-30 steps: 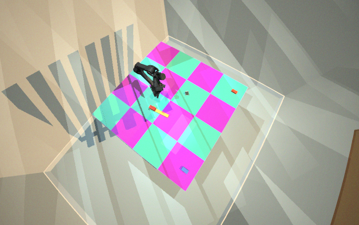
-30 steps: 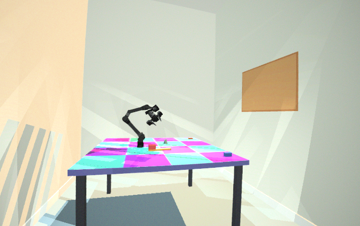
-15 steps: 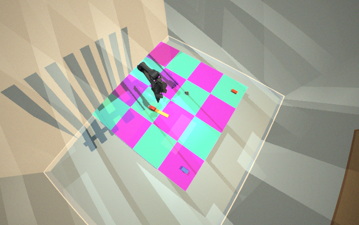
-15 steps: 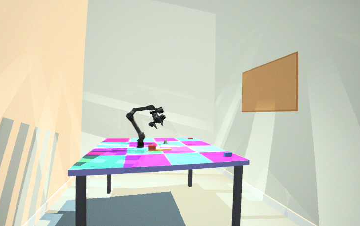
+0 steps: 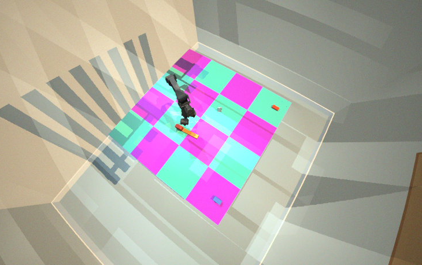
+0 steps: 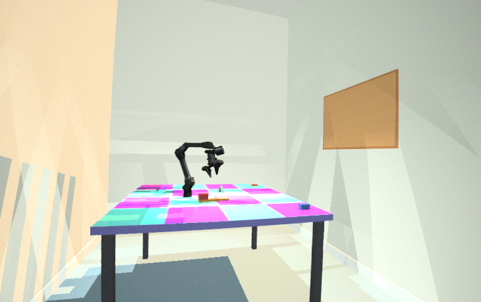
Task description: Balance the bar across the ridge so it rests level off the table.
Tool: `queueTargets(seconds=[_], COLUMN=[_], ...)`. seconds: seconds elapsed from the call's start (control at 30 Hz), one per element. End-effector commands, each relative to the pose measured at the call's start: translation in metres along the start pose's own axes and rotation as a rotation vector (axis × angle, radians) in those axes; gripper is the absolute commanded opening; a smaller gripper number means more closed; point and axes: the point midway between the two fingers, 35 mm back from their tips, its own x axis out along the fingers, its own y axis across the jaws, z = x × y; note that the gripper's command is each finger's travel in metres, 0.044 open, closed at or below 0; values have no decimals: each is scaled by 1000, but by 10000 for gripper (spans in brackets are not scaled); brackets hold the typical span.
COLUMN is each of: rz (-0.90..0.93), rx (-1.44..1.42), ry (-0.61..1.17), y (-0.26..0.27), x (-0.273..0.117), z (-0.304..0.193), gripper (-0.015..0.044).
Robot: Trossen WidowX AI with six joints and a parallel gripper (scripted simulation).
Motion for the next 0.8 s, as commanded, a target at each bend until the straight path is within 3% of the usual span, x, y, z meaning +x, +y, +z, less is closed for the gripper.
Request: queueTargets(seconds=[0.0, 0.77], rz=[85, 427], rx=[85, 495], ry=[-15, -82], y=[-3, -6], x=[13, 68], z=[0, -15], gripper=[315, 315])
